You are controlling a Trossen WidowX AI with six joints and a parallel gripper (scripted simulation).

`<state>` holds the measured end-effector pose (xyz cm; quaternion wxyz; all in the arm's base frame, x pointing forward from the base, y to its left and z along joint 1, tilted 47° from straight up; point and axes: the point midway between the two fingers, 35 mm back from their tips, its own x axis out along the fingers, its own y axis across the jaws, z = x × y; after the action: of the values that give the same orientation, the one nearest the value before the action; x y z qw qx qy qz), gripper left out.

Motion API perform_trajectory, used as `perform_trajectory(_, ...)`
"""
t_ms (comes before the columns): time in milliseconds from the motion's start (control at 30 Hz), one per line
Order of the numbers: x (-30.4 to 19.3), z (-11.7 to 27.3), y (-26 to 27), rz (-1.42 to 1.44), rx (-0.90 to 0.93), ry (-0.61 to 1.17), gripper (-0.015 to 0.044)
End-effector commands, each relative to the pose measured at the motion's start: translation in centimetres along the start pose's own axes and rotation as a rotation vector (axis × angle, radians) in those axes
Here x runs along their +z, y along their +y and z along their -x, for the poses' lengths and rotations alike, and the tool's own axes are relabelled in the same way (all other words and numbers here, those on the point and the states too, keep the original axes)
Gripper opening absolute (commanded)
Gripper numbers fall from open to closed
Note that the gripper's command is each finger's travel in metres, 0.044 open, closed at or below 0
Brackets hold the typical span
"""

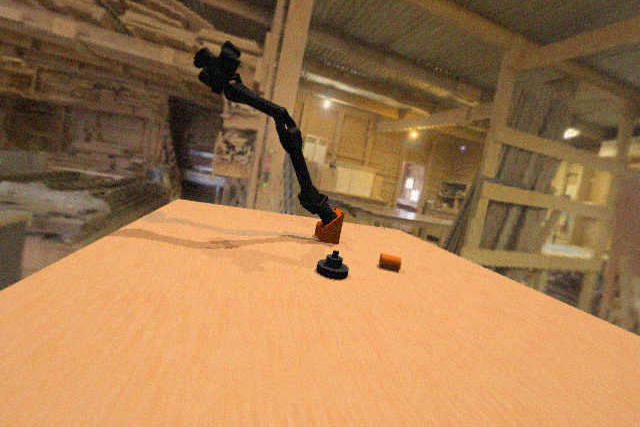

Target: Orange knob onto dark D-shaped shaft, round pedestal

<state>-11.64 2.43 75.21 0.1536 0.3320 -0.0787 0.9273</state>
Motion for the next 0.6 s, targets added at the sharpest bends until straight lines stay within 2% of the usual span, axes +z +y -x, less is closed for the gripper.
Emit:
perform_trajectory(0,0.4,0.3,1.5,-0.107,0.115,-0.014,0.0440)
perform_trajectory(567,4.5,4.6,8.8,-0.645,0.759,-0.045,0.0440)
